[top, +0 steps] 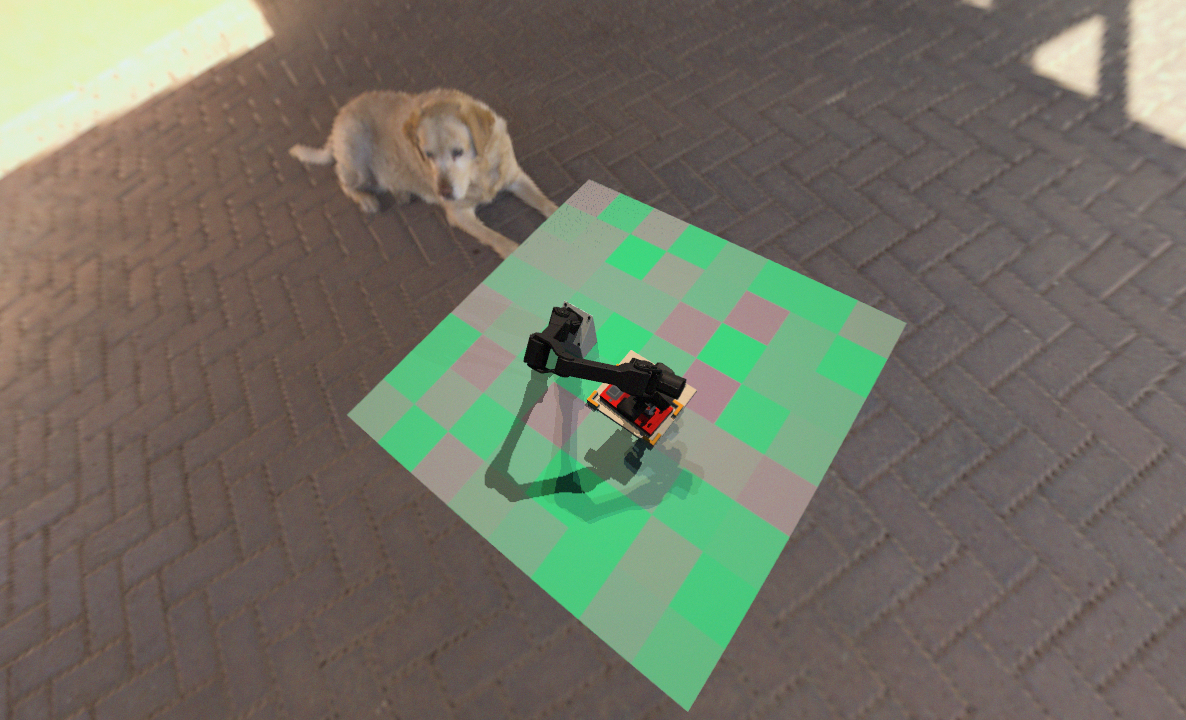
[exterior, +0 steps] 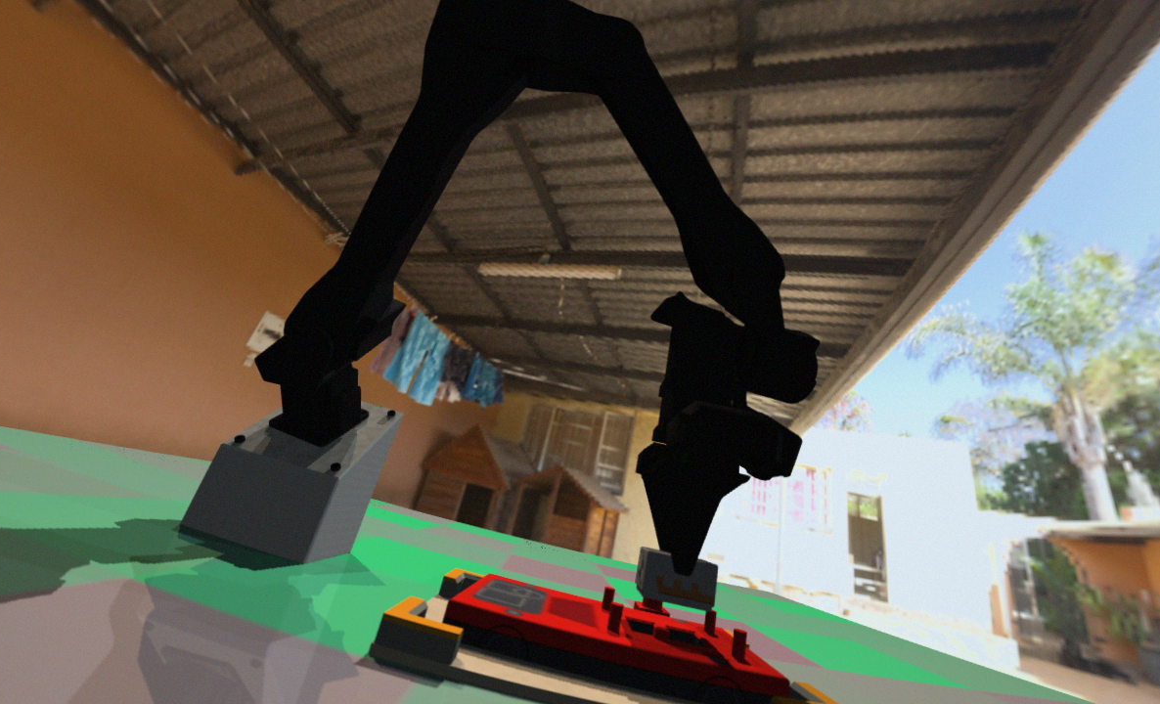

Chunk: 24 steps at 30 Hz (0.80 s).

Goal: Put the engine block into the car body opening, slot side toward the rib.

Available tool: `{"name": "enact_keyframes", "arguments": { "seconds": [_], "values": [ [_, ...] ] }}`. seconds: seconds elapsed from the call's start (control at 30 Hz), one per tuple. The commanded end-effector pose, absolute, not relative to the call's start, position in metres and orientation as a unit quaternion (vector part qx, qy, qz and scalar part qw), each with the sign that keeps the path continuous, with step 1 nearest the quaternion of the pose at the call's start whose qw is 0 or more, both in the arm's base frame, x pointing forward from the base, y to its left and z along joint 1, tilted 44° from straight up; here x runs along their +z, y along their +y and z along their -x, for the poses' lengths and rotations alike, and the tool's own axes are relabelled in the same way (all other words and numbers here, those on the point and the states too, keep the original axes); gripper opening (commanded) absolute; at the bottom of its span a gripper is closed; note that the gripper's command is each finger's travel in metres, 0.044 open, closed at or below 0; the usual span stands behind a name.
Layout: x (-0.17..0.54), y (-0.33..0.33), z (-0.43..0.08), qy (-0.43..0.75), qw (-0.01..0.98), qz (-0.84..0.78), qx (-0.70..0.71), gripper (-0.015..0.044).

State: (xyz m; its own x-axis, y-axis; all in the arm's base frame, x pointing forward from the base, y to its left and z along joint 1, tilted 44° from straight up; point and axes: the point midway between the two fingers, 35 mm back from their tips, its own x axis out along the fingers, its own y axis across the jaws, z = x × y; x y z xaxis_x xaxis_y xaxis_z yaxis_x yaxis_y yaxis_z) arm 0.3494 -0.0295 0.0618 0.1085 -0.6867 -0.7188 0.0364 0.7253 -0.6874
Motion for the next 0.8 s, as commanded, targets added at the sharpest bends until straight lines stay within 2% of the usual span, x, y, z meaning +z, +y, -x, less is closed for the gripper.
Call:
{"name": "enact_keyframes", "arguments": {
  "seconds": [0.0, 0.77],
  "values": [
    [0.0618, -0.0303, -0.3491, 0.614, 0.697, 0.263, -0.263, 0.0158],
    [0.0620, -0.0308, -0.3491, 0.618, 0.692, 0.275, -0.252, 0.0158]
  ]
}}
